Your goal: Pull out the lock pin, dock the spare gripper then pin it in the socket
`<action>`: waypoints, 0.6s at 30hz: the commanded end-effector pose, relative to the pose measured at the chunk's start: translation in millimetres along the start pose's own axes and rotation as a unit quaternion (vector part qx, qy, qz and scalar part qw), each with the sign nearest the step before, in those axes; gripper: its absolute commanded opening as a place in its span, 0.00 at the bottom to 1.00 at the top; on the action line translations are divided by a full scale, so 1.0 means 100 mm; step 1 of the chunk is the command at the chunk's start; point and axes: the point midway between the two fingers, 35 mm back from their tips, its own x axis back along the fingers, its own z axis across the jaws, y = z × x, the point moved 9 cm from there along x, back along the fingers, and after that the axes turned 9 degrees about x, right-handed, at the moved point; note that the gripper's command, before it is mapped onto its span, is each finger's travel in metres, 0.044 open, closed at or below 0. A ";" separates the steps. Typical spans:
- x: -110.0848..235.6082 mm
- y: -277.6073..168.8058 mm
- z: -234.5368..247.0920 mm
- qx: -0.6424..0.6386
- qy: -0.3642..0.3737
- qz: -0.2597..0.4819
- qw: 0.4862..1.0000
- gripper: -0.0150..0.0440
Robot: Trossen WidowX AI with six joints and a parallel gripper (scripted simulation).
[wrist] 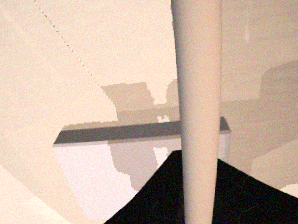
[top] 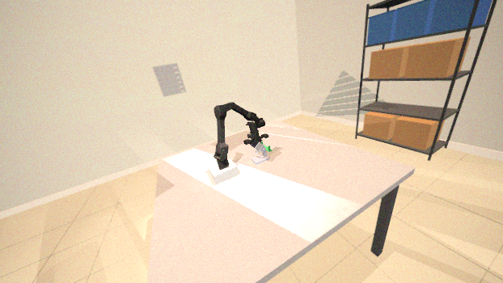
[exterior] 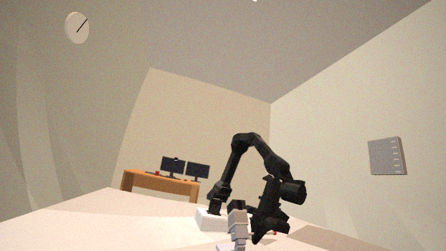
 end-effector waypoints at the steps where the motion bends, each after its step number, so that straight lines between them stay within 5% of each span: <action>1: 0.00 -0.03 0.00 0.001 -0.001 0.001 1.000 0.25; 14: -0.02 -0.08 0.01 0.002 0.000 0.001 1.000 0.25; 18: -0.02 -0.07 0.01 0.000 0.002 -0.001 1.000 0.43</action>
